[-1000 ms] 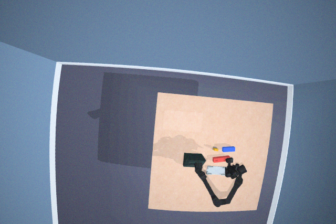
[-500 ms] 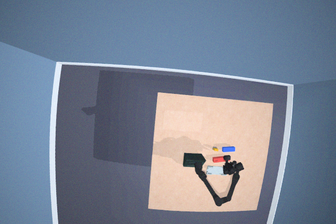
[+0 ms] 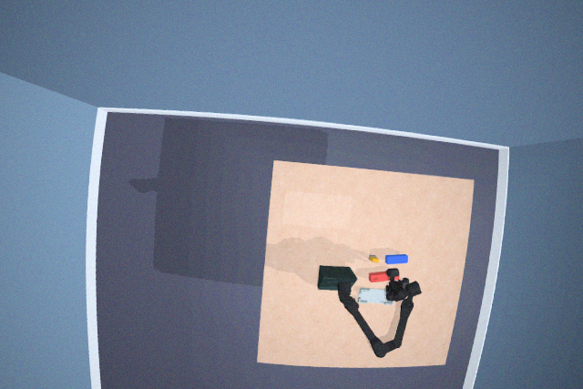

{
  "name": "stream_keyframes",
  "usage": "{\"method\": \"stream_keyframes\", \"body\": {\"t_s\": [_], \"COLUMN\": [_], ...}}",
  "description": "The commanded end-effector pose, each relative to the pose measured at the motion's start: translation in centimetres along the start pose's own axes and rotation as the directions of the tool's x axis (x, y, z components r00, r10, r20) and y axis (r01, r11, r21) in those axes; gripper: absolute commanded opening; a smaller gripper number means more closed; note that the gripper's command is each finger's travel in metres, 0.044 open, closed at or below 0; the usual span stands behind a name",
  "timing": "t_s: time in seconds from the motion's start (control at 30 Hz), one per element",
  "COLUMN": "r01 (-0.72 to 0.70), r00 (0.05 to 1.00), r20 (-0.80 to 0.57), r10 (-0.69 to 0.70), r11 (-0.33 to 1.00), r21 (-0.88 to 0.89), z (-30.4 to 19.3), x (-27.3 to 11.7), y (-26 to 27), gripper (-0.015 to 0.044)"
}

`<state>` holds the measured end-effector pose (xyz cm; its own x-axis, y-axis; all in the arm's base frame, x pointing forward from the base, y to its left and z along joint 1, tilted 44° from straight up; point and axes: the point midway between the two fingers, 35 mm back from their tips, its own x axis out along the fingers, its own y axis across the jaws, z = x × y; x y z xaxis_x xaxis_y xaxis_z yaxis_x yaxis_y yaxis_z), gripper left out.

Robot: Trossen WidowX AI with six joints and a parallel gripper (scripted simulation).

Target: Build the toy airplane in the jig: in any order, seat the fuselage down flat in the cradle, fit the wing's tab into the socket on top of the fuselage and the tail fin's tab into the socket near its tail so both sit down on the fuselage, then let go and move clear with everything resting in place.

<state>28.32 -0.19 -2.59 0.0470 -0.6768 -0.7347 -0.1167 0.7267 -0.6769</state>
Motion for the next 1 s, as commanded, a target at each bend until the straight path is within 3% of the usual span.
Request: {"method": "stream_keyframes", "body": {"t_s": [0.0, 0.73, 0.97], "r01": [0.008, 0.011, 0.011], "r00": [1.000, 1.000, 1.000], "r20": [-0.012, -0.013, -0.013], "r10": [-0.009, -0.012, -0.012], "r11": [1.000, 1.000, 1.000], "r21": [-0.016, -0.016, -0.016], "z": [-0.4, -0.6, -0.6], "x": [1.0, 4.2, 4.2], "y": [0.1, -0.1, -0.1], "gripper": [0.0440, 0.0440, 0.0256]}}
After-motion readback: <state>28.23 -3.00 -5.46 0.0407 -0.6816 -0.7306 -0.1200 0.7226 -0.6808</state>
